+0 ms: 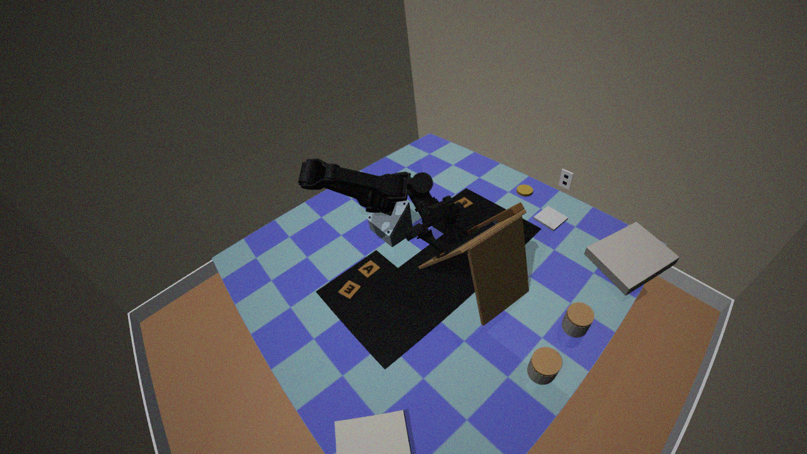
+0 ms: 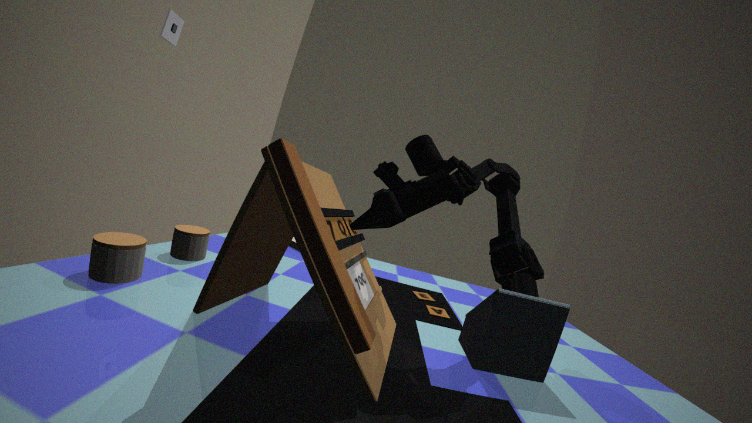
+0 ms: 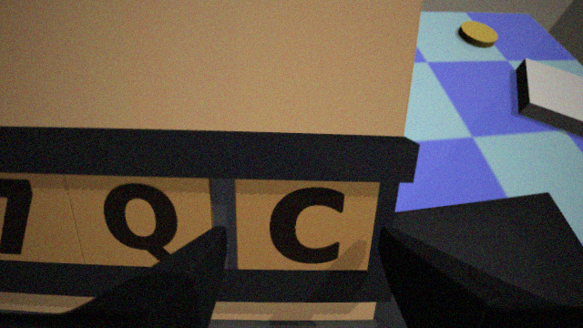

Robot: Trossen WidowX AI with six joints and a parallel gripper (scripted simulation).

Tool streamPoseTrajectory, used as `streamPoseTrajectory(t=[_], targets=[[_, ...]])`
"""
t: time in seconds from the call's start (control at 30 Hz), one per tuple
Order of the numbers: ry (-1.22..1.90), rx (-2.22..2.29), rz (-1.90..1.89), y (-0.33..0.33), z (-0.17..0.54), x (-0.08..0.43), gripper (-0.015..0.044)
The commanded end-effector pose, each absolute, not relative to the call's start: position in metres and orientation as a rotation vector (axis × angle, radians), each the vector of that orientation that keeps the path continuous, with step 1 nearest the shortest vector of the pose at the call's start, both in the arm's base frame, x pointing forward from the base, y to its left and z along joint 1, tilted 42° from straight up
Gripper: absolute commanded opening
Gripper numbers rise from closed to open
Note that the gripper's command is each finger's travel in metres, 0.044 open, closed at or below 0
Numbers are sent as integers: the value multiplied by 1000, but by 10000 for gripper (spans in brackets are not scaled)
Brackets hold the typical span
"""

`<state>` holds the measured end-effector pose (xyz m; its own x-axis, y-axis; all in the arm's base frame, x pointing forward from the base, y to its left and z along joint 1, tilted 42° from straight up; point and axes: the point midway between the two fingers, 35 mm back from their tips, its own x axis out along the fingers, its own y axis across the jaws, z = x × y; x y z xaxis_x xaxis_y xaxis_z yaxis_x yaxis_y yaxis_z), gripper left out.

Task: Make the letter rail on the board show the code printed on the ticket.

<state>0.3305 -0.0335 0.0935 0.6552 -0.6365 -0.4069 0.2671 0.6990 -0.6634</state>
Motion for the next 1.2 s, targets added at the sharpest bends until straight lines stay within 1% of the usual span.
streamPoseTrajectory(t=[0.0,1.17], targets=[[666,-594,-552,-30,99,328,295],[668,-593,-552,-17,100,315,295]])
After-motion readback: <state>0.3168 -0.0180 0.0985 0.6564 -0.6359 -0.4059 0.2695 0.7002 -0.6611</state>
